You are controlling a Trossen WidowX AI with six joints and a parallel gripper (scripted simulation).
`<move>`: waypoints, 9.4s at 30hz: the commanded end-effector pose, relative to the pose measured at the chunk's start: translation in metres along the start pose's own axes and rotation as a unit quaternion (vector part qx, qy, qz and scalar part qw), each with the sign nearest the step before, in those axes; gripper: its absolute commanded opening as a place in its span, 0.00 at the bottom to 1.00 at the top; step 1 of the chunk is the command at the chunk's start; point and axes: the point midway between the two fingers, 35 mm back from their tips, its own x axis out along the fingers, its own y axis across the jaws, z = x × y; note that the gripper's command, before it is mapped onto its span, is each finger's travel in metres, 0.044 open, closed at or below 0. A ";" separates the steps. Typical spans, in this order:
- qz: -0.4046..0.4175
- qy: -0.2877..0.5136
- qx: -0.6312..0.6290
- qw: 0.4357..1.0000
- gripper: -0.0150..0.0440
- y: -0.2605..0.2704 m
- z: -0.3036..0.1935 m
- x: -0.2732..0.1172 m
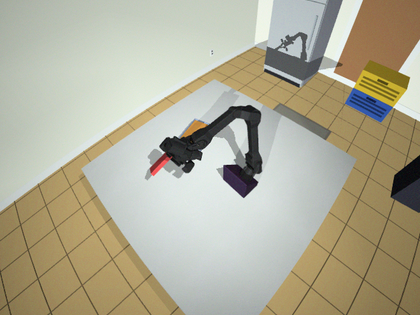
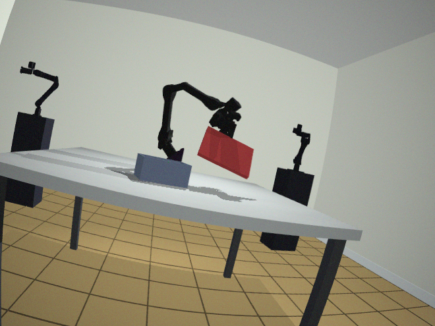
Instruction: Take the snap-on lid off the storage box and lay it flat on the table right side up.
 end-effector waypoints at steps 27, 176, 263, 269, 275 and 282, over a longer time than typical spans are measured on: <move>0.005 0.000 0.006 1.000 0.25 0.003 -0.062 -0.004; 0.006 0.000 0.006 1.000 0.25 -0.081 -0.084 0.066; 0.006 -0.001 0.006 1.000 0.25 -0.135 -0.084 0.112; 0.006 -0.001 0.006 1.000 0.25 -0.138 -0.083 0.115; 0.006 -0.001 0.006 1.000 0.25 -0.141 -0.083 0.118; 0.006 -0.001 0.006 1.000 0.52 -0.127 -0.086 0.111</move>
